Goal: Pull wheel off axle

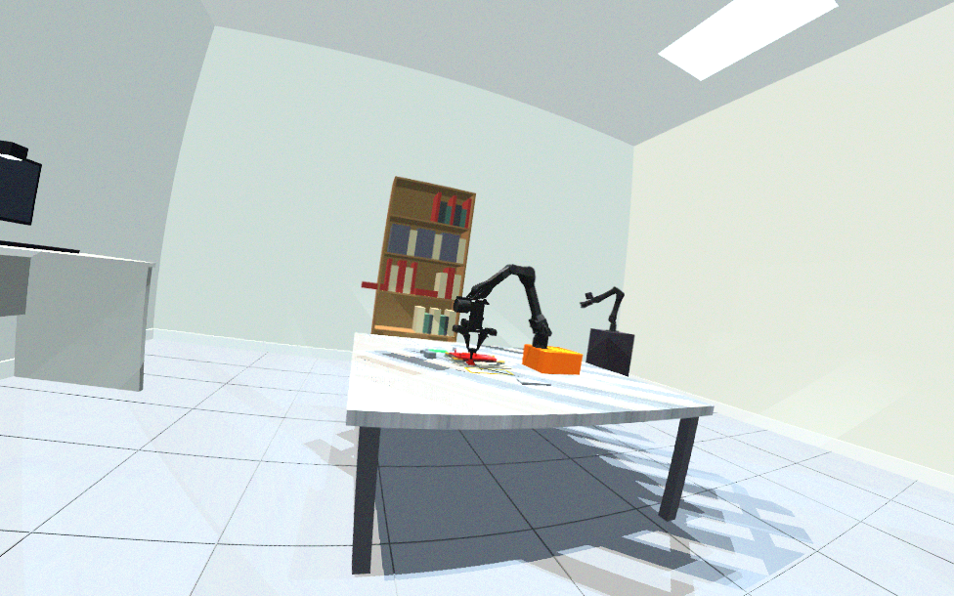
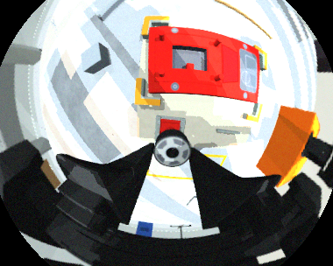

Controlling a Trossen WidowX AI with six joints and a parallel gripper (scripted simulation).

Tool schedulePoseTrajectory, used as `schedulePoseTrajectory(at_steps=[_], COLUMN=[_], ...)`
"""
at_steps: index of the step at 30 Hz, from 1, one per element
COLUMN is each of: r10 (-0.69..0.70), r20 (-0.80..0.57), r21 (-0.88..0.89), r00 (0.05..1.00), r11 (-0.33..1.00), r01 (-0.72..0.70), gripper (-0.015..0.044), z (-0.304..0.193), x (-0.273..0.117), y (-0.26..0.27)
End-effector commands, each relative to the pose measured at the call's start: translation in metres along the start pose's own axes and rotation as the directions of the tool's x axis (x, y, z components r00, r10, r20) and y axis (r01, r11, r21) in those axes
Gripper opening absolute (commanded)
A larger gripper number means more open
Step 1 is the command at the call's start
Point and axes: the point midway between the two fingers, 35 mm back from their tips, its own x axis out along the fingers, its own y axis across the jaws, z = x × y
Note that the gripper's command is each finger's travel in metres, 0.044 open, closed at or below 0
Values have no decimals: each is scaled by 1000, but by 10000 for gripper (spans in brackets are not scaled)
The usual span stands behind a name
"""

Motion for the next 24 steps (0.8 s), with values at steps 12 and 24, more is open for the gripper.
schedulePoseTrajectory(at_steps=[12,24], r10=[12,11], r20=[0,0], r21=[3,3], r00=[1000,1000], r11=[1000,1000], r01=[-12,-11], gripper=[0,0], z=[0,0], x=[-8,-41], y=[2,-6])
